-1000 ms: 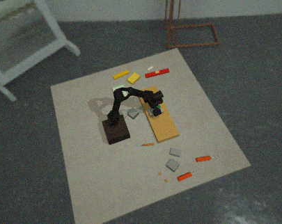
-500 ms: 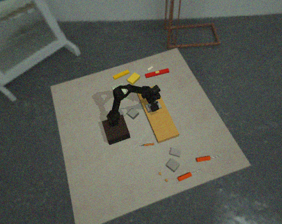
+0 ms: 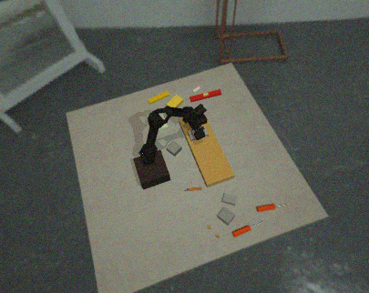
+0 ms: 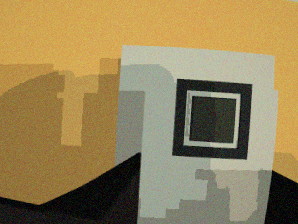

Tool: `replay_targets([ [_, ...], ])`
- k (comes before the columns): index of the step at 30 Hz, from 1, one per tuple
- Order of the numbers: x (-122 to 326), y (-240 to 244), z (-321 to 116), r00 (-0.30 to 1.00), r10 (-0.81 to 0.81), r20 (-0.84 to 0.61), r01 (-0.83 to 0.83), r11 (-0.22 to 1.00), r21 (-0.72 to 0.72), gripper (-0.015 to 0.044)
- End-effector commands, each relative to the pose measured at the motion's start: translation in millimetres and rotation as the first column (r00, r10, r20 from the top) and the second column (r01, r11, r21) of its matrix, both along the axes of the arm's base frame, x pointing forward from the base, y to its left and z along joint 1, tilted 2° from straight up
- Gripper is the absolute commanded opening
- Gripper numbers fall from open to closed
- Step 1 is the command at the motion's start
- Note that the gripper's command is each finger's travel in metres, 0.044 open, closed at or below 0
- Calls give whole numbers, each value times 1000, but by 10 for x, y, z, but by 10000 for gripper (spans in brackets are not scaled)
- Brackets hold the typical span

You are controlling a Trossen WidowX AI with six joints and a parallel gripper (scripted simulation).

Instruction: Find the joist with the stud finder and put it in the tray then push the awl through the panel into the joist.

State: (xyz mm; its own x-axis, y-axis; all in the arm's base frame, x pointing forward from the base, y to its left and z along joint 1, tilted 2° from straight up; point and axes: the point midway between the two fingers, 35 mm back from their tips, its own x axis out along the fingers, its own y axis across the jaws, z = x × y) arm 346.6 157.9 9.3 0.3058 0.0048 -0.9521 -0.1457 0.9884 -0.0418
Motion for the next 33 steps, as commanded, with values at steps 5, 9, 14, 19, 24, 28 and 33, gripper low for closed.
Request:
replay_targets([
  [5, -39, 285, -6, 1000, 6, -2, -6, 1000, 10, 0],
  [9, -60, 414, -9, 1000, 6, -2, -6, 1000, 11, 0],
  [14, -86, 576, -12, 1000, 6, -3, -6, 1000, 13, 0],
  [19, -113, 737, -16, 1000, 6, -3, -6, 1000, 14, 0],
  [24, -139, 899, -18, 1000, 6, -3, -6, 1000, 16, 0],
  [28, -159, 1021, -20, 1000, 6, -3, -6, 1000, 17, 0],
  [33, -158, 987, -23, 1000, 5, -1, -5, 1000, 10, 0],
])
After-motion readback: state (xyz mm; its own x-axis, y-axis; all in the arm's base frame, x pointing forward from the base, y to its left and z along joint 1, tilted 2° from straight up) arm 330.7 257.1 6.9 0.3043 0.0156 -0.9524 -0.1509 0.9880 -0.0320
